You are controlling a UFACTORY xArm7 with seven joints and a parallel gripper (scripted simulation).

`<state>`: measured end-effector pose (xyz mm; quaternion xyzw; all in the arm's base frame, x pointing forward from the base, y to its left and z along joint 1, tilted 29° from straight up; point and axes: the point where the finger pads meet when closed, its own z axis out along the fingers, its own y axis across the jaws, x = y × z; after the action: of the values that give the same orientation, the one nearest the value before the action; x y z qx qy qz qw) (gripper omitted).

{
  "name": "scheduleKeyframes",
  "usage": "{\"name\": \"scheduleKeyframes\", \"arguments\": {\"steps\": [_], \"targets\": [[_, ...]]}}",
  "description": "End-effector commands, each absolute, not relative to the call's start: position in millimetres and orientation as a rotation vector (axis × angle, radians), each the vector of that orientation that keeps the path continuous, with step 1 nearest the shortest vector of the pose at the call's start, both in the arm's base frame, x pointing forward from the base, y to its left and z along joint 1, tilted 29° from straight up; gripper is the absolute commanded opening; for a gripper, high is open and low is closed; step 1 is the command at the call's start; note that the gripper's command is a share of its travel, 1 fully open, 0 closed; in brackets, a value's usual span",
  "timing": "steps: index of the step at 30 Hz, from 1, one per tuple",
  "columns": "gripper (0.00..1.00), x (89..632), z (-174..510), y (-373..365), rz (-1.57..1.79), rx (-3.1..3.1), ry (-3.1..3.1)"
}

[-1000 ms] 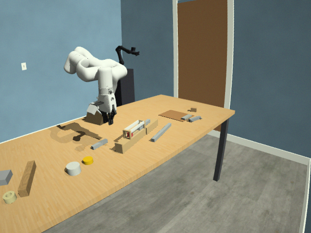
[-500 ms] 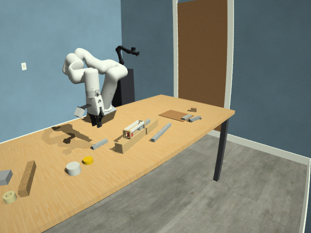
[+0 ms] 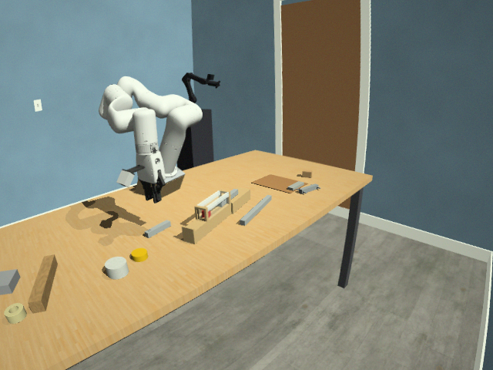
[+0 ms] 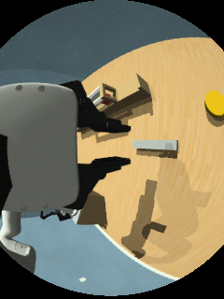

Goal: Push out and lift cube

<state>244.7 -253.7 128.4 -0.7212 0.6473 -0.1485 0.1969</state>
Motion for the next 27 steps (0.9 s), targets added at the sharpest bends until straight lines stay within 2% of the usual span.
{"name": "scheduleKeyframes", "arguments": {"steps": [1, 8, 20, 27], "targets": [[0.38, 245, 129, -255, -0.419, -2.019, 1.814], [0.38, 250, 120, -254, -0.419, -2.019, 1.814], [0.38, 284, 56, -247, -0.419, -2.019, 1.814], [0.38, 287, 50, -247, -0.419, -2.019, 1.814]]}}
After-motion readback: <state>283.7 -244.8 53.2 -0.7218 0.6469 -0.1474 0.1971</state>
